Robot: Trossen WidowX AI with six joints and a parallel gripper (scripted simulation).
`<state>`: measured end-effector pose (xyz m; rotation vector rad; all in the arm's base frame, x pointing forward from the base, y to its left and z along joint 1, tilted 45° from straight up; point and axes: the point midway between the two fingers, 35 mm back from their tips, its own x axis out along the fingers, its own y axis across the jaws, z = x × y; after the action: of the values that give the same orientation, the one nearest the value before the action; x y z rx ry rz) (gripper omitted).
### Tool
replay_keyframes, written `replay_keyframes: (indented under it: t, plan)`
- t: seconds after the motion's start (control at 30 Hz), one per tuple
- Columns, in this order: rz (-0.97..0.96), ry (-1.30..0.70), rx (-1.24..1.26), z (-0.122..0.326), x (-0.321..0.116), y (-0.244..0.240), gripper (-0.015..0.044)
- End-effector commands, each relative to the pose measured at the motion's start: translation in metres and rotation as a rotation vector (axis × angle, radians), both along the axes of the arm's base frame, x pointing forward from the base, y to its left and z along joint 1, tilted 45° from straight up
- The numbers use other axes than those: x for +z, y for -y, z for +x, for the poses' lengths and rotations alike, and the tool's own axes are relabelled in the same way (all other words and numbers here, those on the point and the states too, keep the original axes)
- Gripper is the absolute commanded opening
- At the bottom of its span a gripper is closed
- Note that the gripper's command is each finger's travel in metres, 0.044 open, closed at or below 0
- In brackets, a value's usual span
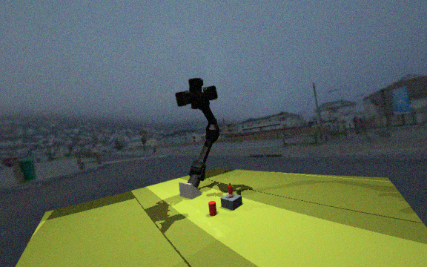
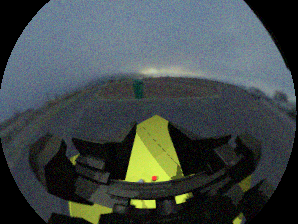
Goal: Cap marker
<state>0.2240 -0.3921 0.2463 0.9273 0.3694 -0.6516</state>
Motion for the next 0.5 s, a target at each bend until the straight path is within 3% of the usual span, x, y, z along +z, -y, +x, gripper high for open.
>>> replay_keyframes:
  t: [0.0,0.47]
  plan:
    - [0.089,-0.145,0.182,0.028,-0.063,-0.028,0.0248]
    - [0.358,-0.519,1.016,0.044,-0.218,-0.183,0.0248]
